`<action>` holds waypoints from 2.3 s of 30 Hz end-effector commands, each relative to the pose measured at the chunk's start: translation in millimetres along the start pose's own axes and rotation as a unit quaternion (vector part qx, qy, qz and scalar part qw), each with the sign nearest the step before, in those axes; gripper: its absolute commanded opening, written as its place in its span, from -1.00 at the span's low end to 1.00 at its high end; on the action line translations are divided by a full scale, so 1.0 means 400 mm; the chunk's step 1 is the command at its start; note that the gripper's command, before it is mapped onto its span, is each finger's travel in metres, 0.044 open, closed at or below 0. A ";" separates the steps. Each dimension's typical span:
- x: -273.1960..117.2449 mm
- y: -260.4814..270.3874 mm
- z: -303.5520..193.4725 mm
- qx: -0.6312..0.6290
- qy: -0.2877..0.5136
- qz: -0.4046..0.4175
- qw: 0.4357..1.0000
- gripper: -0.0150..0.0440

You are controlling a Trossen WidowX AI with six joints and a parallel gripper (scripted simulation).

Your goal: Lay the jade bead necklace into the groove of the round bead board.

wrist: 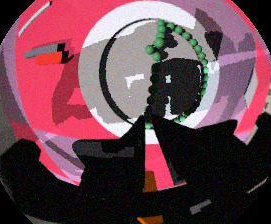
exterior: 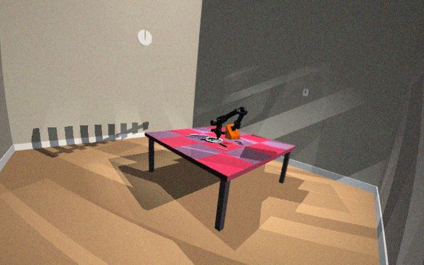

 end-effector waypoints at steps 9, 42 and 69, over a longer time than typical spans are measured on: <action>-0.001 0.000 0.001 0.000 0.000 0.000 1.000 -0.49; -0.008 0.028 -0.014 0.001 -0.001 -0.001 1.000 0.13; -0.015 0.030 -0.017 0.003 -0.001 0.002 1.000 1.00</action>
Point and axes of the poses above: the point midway between the two fingers, 35 mm back from their tips, its own x axis out along the fingers, its own y axis across the jaws, z = x × y, the point moved 4 cm from there along -x, back along the fingers, and after that the axes turned 15 degrees about -x, right-handed, at the moved point
